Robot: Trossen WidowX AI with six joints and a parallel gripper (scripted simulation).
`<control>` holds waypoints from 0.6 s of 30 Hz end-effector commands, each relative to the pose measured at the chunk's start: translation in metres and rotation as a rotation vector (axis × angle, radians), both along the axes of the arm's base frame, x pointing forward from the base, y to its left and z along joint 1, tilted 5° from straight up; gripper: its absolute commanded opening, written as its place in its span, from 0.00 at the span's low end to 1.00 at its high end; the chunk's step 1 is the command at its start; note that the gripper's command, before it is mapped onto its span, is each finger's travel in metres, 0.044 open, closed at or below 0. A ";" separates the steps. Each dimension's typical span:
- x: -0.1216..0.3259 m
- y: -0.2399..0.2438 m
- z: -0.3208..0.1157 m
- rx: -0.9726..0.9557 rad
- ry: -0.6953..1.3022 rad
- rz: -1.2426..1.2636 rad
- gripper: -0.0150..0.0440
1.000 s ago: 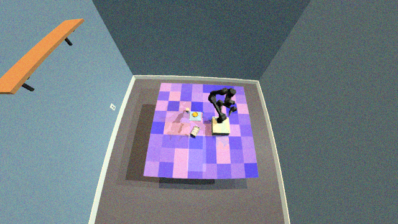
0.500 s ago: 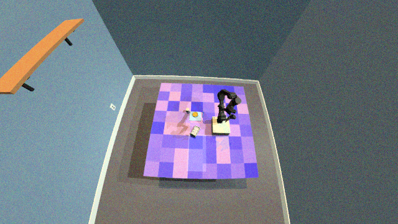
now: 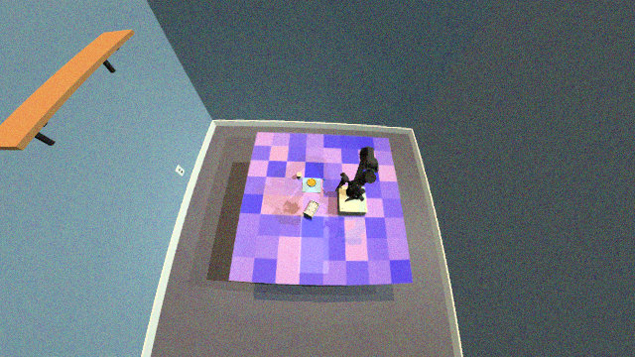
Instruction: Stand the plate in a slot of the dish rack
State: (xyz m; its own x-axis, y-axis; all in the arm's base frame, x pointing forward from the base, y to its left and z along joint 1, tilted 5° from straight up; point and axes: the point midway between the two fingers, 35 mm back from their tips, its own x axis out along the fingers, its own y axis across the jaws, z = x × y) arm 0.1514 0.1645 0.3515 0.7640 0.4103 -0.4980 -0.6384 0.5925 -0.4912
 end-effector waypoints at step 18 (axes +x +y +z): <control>0.119 -0.062 -0.082 -0.227 0.336 -0.464 0.93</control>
State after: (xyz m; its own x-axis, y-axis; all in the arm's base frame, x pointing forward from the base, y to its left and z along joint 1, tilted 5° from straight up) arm 0.2520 0.1214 0.2845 0.6784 -0.0069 -0.7347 -0.5060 0.7205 -0.4741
